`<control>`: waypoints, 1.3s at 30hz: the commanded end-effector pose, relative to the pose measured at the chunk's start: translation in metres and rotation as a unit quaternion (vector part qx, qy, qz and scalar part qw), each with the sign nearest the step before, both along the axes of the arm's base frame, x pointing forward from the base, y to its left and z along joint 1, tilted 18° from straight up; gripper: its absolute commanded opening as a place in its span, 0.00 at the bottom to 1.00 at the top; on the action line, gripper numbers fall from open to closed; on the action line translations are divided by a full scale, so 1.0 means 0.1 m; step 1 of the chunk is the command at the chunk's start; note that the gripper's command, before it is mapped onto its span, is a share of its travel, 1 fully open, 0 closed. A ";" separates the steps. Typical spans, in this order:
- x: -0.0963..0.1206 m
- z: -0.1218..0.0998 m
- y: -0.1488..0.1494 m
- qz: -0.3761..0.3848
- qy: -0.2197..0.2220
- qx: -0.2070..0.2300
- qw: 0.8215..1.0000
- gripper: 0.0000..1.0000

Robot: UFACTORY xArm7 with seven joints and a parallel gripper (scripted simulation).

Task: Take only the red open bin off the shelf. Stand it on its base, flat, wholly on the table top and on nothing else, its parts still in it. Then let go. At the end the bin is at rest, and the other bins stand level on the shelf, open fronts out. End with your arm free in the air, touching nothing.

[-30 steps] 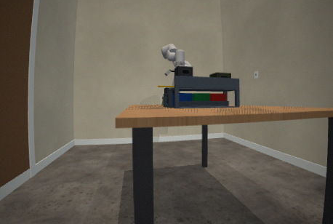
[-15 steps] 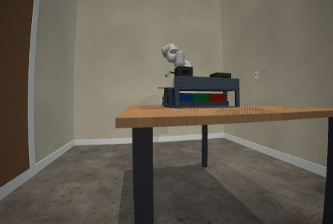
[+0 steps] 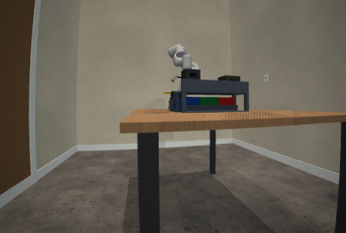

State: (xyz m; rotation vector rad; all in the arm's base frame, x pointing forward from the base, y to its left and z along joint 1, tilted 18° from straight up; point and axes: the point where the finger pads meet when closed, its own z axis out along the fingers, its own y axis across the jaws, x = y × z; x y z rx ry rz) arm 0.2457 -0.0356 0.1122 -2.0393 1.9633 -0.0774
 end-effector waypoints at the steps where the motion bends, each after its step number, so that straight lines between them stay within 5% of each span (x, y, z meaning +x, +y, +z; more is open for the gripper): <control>1: 0.05 -0.13 0.02 0.000 0.000 0.000 1.000 0.00; 39: 0.15 -0.50 0.09 0.000 0.000 0.000 1.000 0.00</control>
